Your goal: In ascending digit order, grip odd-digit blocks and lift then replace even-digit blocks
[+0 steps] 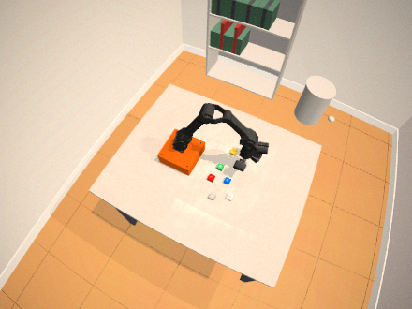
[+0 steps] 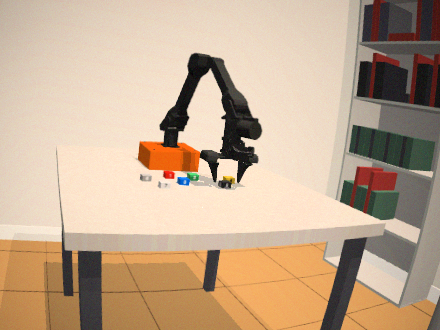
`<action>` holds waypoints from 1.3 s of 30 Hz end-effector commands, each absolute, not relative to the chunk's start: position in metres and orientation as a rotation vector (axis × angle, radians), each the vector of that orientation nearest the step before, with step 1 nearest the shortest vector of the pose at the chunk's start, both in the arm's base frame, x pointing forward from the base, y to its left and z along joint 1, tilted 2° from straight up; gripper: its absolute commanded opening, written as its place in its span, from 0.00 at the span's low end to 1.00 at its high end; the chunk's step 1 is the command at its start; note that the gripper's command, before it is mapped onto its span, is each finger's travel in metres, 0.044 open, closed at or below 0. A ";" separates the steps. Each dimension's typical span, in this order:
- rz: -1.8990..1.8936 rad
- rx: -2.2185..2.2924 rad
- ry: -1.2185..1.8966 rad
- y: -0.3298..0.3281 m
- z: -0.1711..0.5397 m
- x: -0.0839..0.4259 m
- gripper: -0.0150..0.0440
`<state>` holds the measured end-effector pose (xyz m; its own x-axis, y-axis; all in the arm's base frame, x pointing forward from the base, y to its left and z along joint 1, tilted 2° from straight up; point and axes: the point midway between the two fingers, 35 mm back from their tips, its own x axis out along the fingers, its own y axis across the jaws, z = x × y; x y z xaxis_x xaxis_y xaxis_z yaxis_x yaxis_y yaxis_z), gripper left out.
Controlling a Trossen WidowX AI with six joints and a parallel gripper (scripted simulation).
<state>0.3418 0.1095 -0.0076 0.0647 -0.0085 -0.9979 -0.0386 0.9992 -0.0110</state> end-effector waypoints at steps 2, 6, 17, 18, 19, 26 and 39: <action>0.015 -0.041 1.514 0.108 -0.017 0.340 0.93; 0.015 -0.041 1.514 0.108 -0.017 0.340 0.75; 0.015 -0.041 1.514 0.108 -0.017 0.340 0.46; 0.015 -0.041 1.514 0.108 -0.017 0.340 0.46; 0.015 -0.041 1.514 0.108 -0.017 0.340 0.46; 0.015 -0.041 1.514 0.108 -0.017 0.340 0.46; 0.015 -0.041 1.514 0.108 -0.017 0.340 0.93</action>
<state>0.3400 0.1086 -0.0163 0.0556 -0.0114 -0.9984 -0.0379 0.9992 -0.0135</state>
